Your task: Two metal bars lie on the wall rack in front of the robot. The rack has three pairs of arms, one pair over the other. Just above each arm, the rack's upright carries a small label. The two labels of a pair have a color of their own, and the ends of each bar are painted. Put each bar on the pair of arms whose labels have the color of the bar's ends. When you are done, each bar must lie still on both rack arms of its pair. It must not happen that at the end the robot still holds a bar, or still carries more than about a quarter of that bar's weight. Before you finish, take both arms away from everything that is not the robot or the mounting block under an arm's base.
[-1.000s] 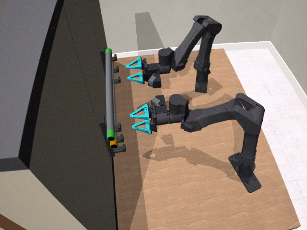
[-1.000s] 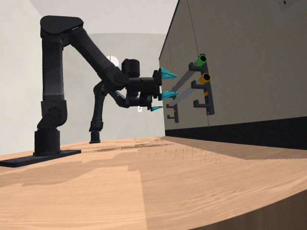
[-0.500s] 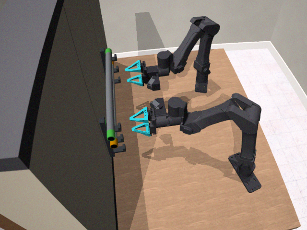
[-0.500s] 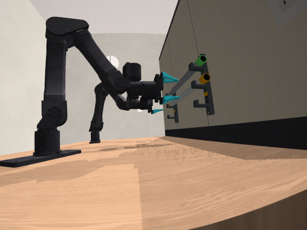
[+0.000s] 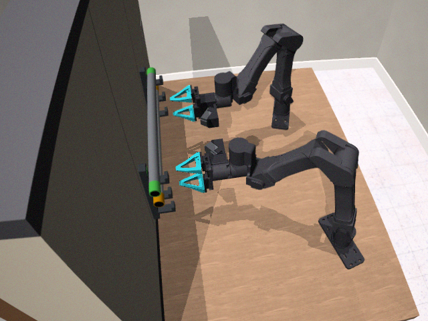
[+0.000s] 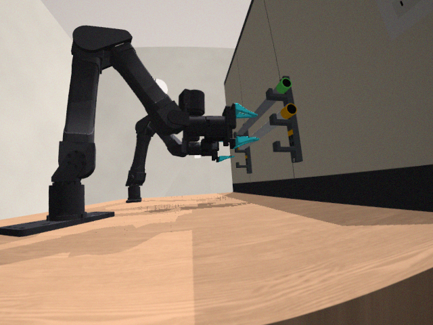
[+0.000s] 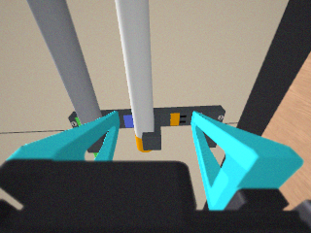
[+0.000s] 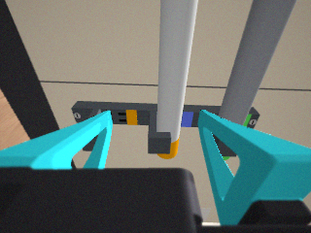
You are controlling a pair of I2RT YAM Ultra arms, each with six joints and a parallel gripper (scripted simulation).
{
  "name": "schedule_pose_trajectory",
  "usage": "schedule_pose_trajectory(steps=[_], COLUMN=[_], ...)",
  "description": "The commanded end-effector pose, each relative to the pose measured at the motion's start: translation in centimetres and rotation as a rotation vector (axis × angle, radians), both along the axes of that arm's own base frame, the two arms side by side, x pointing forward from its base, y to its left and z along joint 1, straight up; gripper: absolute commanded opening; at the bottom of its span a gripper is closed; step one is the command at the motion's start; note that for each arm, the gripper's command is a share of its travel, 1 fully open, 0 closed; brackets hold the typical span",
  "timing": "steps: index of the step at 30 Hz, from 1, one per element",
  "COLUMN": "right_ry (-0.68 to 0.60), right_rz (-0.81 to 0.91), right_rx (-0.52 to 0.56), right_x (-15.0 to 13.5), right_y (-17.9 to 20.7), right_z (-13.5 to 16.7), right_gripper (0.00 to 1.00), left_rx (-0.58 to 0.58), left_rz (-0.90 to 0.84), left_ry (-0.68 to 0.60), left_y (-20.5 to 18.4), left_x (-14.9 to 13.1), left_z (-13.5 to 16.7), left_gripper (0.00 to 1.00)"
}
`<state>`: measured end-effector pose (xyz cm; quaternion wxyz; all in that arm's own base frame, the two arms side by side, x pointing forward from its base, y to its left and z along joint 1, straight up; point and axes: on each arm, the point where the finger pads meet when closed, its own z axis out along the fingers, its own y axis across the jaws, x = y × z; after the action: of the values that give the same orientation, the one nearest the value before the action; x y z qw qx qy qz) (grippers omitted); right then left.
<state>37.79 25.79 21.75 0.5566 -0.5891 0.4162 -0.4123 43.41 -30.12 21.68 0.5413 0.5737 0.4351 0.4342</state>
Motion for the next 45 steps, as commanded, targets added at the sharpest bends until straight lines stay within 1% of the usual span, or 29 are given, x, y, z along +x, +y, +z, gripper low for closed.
schedule_pose_trajectory(steps=[1,45], right_ry=[-0.031,-0.031], right_rz=[-0.003,-0.003], right_rx=[0.034,0.034], right_x=[1.1,6.2], right_y=[0.3,1.9], right_z=[1.6,1.6], right_gripper=[0.75,0.75], left_rx=[-0.035,-0.035], left_rz=[0.004,0.004], left_ry=[-0.029,-0.029], left_y=[-0.2,-1.4], left_x=[1.2,6.4], left_z=[1.6,1.6], left_gripper=[0.74,0.74])
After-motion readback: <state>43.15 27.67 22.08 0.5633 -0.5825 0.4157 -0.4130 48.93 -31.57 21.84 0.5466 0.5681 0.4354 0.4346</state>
